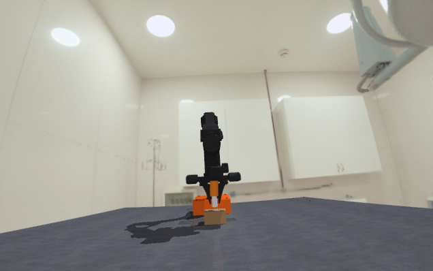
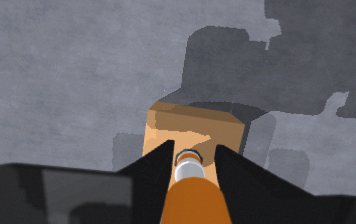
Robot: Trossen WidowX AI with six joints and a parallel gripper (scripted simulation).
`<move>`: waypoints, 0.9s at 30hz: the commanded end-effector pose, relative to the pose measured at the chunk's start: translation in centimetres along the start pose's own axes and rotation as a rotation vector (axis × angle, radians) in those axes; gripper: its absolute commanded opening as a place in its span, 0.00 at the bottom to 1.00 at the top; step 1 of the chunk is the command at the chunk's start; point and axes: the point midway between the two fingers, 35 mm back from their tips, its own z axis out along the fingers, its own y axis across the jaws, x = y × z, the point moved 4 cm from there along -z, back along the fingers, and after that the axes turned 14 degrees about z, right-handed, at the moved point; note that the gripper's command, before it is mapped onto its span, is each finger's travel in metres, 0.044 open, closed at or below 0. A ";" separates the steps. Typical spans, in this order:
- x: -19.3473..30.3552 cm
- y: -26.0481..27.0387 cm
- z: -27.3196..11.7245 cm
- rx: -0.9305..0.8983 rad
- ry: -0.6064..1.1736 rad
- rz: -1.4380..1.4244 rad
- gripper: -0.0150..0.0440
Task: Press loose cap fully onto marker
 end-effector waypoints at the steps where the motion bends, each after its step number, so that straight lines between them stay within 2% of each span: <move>1: 0.6 -0.2 1.9 0.015 0.050 0.000 0.25; 10: 0.3 -0.1 3.2 0.015 0.050 0.000 0.25; 27: 0.3 -0.2 3.2 0.015 0.050 0.000 0.25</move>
